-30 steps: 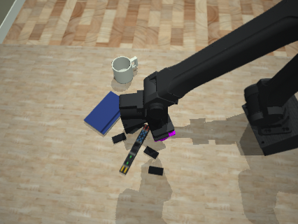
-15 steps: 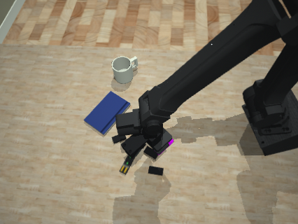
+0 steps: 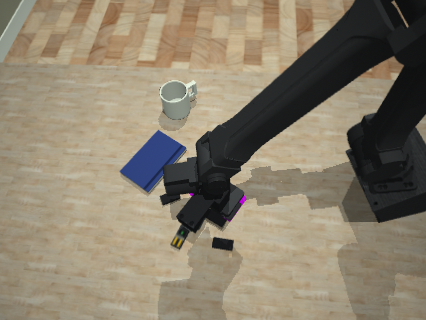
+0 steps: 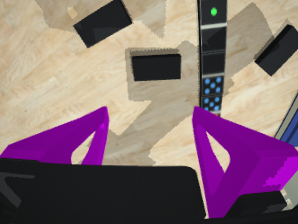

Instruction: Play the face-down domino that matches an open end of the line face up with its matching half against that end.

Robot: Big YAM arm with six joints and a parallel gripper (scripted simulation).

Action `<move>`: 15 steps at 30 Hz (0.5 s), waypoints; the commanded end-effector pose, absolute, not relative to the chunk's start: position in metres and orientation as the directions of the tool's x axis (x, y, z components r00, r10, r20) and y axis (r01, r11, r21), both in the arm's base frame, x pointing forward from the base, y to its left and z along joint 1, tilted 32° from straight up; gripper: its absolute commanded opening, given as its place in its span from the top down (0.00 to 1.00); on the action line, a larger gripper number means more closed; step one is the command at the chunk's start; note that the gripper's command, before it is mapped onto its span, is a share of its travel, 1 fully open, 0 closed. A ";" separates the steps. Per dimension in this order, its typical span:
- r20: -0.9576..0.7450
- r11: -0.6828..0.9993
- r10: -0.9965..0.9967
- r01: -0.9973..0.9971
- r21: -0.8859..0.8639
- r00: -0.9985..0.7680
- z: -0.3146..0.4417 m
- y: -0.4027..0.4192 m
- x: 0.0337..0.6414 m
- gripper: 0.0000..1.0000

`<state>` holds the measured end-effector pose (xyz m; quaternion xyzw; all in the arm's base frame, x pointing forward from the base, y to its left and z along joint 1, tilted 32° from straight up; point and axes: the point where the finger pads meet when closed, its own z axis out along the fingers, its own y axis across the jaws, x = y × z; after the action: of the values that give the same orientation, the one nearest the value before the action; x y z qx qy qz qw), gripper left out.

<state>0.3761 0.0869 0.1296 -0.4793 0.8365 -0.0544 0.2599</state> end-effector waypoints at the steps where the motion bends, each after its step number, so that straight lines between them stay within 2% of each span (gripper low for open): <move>1: -0.385 0.444 -0.877 -0.791 -0.422 -0.287 0.157 0.091 0.396 0.31; 7: -0.385 0.444 -0.877 -0.791 -0.422 -0.287 0.157 0.091 0.396 0.31; 8: -0.377 0.475 -0.863 -0.793 -0.381 -0.336 0.137 0.090 0.385 0.31; 15: -0.382 0.453 -0.874 -0.790 -0.413 -0.301 0.126 0.096 0.410 0.31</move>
<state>0.3955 0.0925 0.1250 -0.5122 0.8109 -0.0667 0.2748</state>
